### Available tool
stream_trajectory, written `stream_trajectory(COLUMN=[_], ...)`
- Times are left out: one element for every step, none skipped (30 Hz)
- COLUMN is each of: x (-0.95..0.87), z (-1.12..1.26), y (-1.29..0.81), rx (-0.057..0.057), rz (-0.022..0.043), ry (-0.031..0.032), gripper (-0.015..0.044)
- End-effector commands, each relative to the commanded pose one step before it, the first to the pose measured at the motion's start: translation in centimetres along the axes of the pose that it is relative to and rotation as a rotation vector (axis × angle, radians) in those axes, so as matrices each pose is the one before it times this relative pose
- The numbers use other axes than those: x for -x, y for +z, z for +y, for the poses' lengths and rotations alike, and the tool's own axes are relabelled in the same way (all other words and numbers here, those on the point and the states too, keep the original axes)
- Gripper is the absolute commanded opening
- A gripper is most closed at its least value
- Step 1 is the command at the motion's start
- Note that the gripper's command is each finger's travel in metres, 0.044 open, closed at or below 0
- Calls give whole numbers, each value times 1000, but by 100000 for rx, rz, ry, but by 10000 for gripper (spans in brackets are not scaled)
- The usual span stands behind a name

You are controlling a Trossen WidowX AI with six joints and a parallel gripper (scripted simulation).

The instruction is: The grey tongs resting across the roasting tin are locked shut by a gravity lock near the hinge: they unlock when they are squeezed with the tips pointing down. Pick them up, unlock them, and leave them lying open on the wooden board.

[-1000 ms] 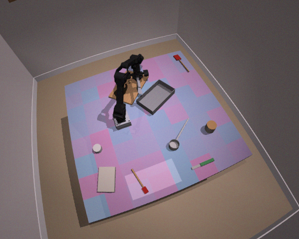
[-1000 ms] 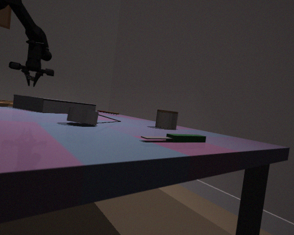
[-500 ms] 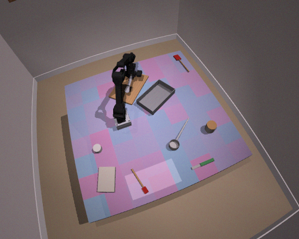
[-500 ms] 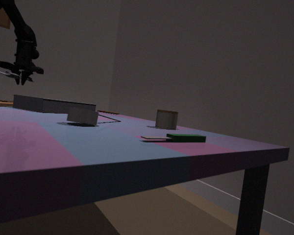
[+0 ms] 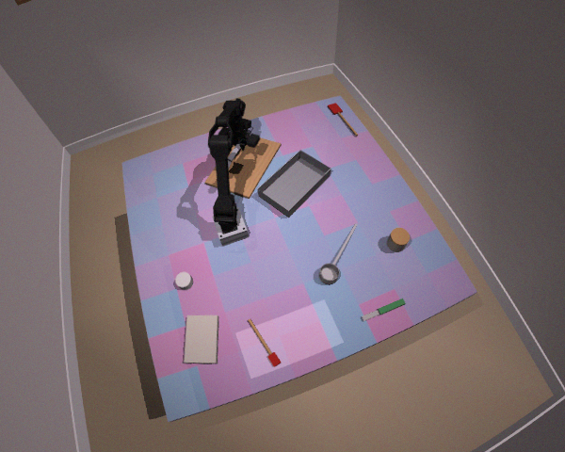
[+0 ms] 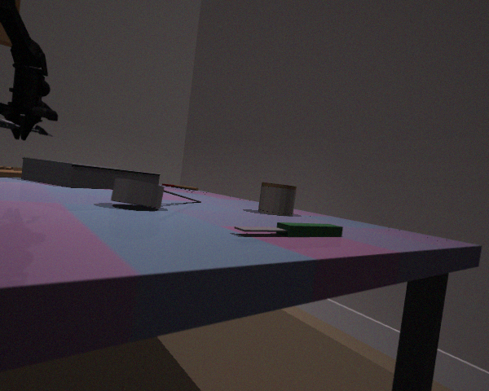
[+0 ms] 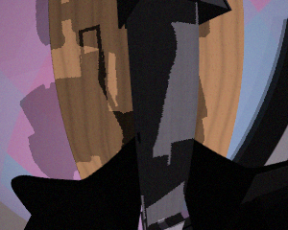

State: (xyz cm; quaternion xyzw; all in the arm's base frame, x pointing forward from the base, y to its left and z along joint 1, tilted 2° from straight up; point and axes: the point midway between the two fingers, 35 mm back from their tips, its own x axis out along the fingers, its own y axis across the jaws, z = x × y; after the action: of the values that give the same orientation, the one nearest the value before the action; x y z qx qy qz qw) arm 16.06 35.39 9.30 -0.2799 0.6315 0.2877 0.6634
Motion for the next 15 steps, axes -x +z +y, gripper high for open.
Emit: stream_trajectory(x=[202, 0, 0, 11, 34, 32, 44, 57, 70, 78, 83, 87, 91, 95, 99], z=[184, 0, 0, 10, 22, 30, 40, 49, 57, 59, 59, 58, 57, 56, 54], y=[148, 0, 0, 14, 10, 42, 55, 68, 79, 84, 84, 84, 83, 83, 82], rx=[-1322, 0, 0, 104, 290, 300, 389, 473, 537, 553, 539, 520, 500, 479, 459], rz=[-652, 0, 0, -356, -650, -1051, -1389, -1725, -2016, -2146, -2167, -2167, -2165, -2164, -2163], ry=[-88, 0, 0, -31, 10, -92, -120, -146, -168, -175, -174, -170, -167, -163, -160], gripper=[-150, -150, -150, -150, -150, -150, -150, -150, -150, -150, -150, -150, -150, -150, -150])
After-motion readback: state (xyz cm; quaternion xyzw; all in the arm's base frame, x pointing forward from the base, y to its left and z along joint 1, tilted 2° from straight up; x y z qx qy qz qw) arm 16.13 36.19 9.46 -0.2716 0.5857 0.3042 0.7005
